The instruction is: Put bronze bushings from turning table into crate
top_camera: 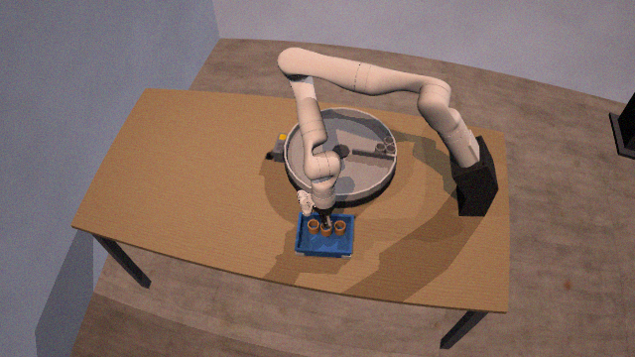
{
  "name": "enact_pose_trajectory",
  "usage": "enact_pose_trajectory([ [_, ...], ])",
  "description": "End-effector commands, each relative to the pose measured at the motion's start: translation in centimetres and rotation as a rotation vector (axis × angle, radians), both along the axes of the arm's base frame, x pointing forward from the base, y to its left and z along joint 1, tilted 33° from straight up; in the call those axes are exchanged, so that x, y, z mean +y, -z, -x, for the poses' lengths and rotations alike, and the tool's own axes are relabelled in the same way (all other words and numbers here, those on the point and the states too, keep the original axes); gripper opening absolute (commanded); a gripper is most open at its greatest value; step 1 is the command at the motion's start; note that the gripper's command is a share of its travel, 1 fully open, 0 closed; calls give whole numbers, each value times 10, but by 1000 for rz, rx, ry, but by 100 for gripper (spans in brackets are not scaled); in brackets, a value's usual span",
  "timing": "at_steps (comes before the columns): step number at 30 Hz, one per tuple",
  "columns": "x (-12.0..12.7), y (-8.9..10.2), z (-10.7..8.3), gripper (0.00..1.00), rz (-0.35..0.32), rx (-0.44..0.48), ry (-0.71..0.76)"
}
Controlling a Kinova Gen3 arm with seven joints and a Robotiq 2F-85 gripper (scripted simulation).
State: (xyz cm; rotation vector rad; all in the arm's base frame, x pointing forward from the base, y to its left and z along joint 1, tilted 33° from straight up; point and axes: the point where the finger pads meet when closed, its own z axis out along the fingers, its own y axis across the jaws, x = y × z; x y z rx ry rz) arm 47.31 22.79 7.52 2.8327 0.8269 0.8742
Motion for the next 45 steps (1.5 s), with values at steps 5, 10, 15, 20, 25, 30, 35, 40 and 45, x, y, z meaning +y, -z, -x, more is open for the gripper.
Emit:
enact_pose_trajectory([
  [5,1,4,0,0,-1,4,0],
  [10,1,4,0,0,-1,4,0],
  [15,1,8,-3,0,-1,4,0],
  [20,2,11,-5,0,-1,5,0],
  [25,2,11,-5,0,-1,5,0],
  [30,2,11,-5,0,-1,5,0],
  [35,2,13,-6,0,-1,5,-1],
  [40,2,13,-6,0,-1,5,-1],
  [45,2,13,-6,0,-1,5,-1],
])
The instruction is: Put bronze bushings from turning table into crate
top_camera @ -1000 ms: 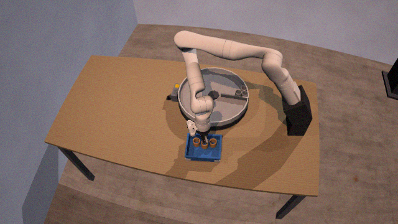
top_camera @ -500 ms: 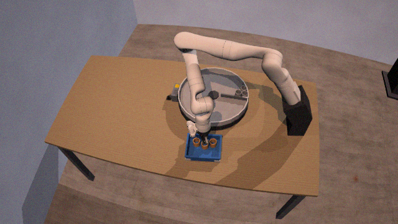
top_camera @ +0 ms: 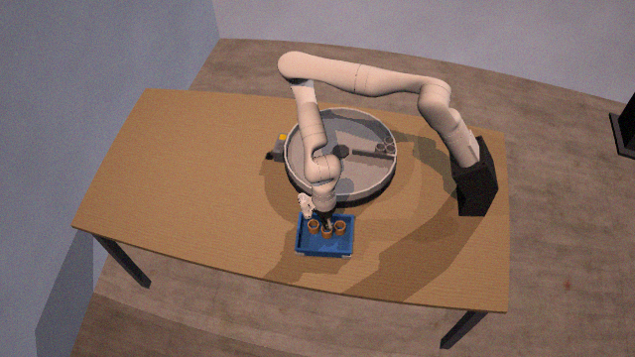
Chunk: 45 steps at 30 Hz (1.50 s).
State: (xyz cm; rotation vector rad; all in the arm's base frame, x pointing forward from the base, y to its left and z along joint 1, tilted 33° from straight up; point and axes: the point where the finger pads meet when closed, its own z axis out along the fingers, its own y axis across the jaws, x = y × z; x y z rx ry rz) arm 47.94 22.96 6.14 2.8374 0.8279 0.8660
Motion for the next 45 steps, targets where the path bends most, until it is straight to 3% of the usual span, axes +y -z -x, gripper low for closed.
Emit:
enact_pose_trajectory([
  [1,0,-1,0,0,0,-1,-1],
  [2,0,-1,0,19,0,-1,-1],
  [45,0,-1,0,19,0,-1,-1],
])
